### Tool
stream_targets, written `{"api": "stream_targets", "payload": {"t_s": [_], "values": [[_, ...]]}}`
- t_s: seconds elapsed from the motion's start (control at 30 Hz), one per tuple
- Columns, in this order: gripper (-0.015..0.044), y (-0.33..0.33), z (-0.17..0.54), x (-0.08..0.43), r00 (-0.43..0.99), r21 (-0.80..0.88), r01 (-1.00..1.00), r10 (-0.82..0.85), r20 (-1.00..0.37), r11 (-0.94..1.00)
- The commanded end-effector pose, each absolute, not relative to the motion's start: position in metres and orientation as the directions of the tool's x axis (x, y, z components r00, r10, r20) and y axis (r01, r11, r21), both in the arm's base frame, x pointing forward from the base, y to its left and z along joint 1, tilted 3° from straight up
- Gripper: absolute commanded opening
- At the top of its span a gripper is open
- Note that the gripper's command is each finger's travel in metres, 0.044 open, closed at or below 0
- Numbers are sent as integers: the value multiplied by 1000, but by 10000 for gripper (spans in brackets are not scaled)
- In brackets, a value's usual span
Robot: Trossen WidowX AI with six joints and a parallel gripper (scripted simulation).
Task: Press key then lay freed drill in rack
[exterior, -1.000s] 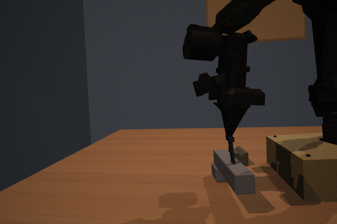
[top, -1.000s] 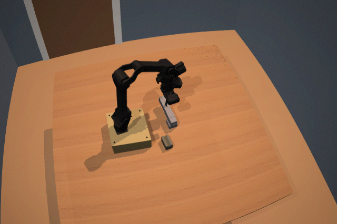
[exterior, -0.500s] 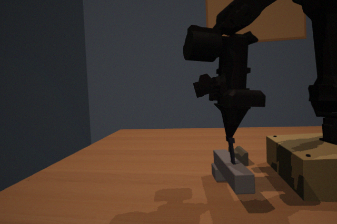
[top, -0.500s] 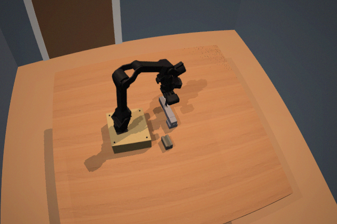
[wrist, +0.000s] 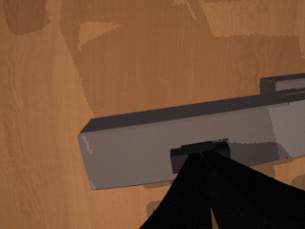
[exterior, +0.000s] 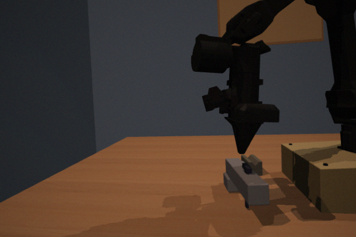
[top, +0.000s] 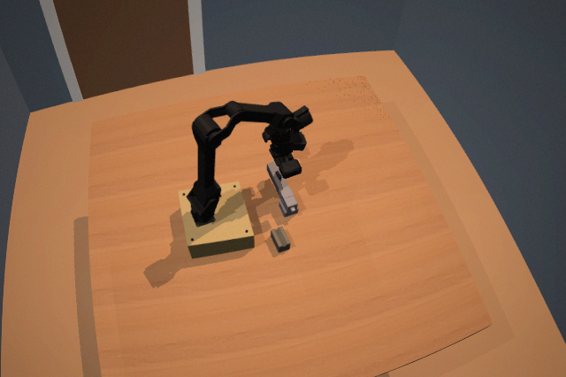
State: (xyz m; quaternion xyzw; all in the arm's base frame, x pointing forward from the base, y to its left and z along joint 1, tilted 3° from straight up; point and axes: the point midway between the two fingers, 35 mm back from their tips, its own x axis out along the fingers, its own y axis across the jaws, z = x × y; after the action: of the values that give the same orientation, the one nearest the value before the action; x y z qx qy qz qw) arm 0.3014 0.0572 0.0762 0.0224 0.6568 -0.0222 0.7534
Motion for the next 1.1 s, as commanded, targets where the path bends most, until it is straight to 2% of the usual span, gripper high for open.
{"api": "stream_targets", "payload": {"t_s": [0.0,0.27,0.5,0.73,0.8,1.07], "values": [[52,58,65,295,73,-7,60,-12,-997,998],[263,56,139,296,73,-8,60,-12,-997,998],[440,49,129,301,95,-12,2,-12,-995,1000],[440,28,118,308,105,-34,-181,-15,-994,983],[440,13,109,309,100,-47,-289,-18,-995,956],[440,-53,70,305,81,-80,-738,-29,-996,670]]}}
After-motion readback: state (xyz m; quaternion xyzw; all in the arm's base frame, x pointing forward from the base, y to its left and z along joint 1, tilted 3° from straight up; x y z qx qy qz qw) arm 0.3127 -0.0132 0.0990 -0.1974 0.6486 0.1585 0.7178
